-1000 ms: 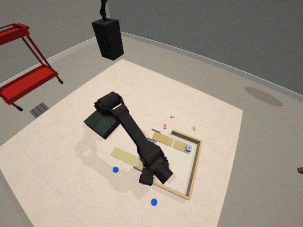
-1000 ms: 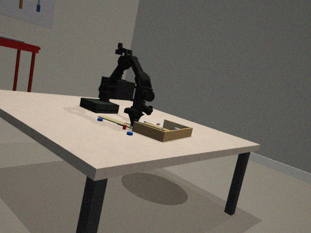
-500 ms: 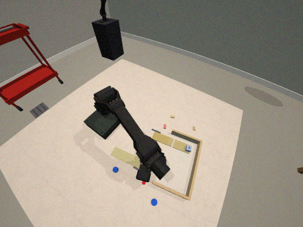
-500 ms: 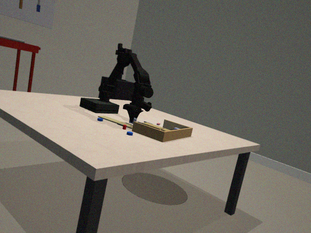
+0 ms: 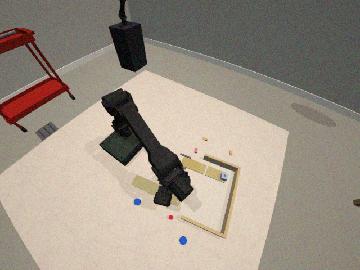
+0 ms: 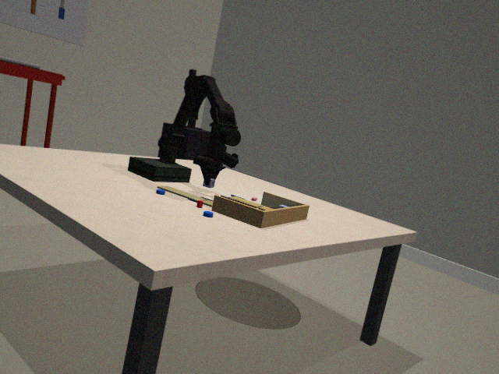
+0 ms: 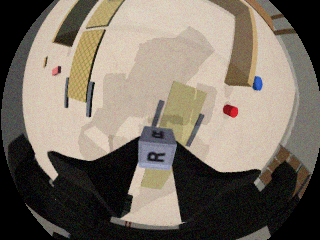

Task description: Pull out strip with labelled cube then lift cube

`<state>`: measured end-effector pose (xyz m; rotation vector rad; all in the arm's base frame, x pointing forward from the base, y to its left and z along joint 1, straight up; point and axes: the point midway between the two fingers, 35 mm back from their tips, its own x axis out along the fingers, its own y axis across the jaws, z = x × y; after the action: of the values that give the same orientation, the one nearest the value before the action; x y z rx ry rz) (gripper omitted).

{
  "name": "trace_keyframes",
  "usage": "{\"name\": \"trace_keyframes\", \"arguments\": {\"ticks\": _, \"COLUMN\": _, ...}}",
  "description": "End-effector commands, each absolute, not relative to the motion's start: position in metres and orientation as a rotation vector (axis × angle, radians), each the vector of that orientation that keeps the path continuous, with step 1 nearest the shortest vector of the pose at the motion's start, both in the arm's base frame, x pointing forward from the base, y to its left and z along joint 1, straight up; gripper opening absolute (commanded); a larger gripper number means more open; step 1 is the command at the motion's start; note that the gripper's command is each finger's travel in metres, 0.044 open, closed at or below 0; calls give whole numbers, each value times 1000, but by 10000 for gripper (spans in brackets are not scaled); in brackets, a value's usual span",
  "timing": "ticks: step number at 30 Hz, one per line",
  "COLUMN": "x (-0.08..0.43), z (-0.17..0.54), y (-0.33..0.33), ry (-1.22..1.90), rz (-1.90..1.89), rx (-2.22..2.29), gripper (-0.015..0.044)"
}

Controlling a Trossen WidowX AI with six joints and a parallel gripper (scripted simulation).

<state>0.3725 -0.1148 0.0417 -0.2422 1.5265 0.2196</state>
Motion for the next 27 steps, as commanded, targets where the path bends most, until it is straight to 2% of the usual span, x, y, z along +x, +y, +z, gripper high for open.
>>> {"name": "trace_keyframes", "arguments": {"ticks": 1, "x": 360, "z": 41, "y": -111, "ry": 1534, "rz": 219, "rx": -237, "gripper": 0}}
{"name": "trace_keyframes", "arguments": {"ticks": 21, "x": 293, "z": 37, "y": -90, "ry": 1539, "rz": 221, "rx": -235, "gripper": 0}}
{"name": "trace_keyframes", "arguments": {"ticks": 27, "x": 291, "z": 51, "y": -90, "ry": 1539, "rz": 221, "rx": -235, "gripper": 0}}
